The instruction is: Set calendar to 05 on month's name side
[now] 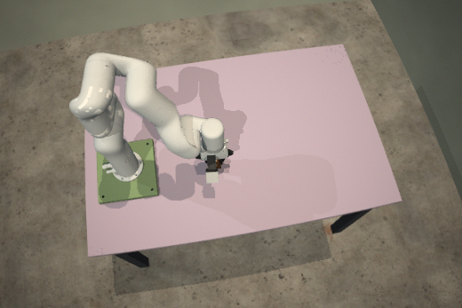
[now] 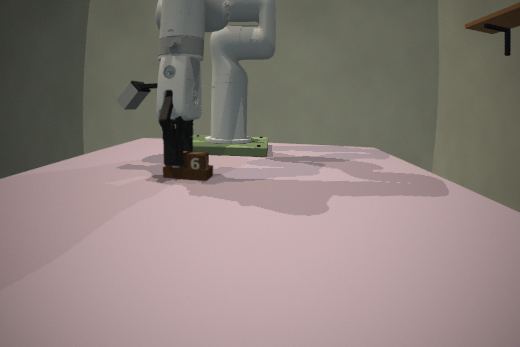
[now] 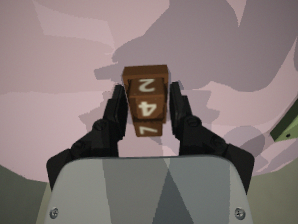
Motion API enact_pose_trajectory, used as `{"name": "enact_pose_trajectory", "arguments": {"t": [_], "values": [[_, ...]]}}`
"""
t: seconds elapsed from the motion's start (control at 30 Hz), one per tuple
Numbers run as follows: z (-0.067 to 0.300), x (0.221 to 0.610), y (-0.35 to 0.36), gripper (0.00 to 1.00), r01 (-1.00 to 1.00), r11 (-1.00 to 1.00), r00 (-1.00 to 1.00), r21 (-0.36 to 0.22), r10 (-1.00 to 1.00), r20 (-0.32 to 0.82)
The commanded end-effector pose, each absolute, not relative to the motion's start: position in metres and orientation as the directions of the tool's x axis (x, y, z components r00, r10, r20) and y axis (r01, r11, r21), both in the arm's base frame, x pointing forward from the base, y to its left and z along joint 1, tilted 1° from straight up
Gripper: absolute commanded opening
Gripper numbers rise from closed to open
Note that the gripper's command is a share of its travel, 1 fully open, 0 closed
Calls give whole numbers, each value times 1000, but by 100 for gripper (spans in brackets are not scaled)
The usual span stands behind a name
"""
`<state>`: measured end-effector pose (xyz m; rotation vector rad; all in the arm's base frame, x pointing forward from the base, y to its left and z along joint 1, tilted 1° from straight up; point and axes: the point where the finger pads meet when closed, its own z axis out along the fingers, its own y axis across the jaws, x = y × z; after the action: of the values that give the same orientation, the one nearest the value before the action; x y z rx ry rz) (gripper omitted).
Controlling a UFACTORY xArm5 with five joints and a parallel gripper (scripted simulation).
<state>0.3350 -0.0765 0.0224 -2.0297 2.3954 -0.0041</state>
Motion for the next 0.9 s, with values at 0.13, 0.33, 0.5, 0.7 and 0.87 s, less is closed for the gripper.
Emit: {"name": "enact_pose_trajectory", "arguments": {"t": [0.13,0.33,0.5,0.7,0.87], "values": [[23,336,-77,47,-986,164,-164,-6,-986,0],[26,336,-77,47,-986,164,-164,-6,-986,0],[34,336,-77,47,-986,164,-164,-6,-986,0],[62,336,-76,47,-986,164,-164,-6,-986,0],[89,336,-76,47,-986,164,-164,-6,-986,0]]}}
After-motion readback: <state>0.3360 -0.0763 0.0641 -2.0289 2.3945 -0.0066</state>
